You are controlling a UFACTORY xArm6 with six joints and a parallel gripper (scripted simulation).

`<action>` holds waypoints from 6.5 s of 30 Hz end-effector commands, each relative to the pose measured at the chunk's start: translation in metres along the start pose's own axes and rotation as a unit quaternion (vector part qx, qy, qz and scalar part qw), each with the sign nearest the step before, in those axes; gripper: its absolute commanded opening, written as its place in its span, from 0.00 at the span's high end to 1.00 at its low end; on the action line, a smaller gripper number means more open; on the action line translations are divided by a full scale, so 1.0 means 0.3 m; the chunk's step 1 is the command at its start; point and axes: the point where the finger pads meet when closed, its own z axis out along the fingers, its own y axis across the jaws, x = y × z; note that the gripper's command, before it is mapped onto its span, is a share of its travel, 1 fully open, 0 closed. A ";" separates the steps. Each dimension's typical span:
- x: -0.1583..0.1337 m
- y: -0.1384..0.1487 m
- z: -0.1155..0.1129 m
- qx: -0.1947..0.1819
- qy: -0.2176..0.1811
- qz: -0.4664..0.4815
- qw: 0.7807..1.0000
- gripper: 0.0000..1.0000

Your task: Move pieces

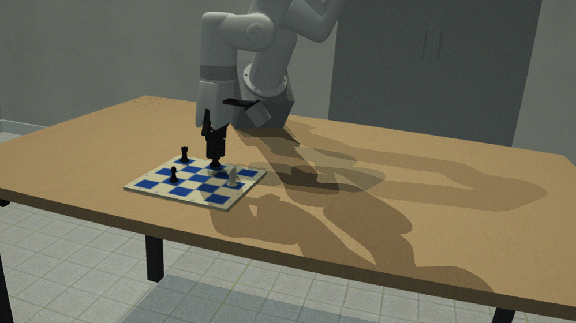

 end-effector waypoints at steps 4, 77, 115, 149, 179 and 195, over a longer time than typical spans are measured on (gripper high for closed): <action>0.000 0.003 0.005 -0.001 0.000 0.000 1.000 1.00; 0.000 0.003 0.001 -0.001 0.000 0.000 1.000 0.58; 0.000 0.002 -0.291 -0.001 0.000 0.000 1.000 0.00; 0.000 0.002 -0.466 -0.001 0.000 0.000 1.000 0.00; 0.000 0.002 -0.502 -0.001 0.000 0.000 1.000 0.00; 0.000 0.002 -0.502 -0.001 0.000 0.000 1.000 0.00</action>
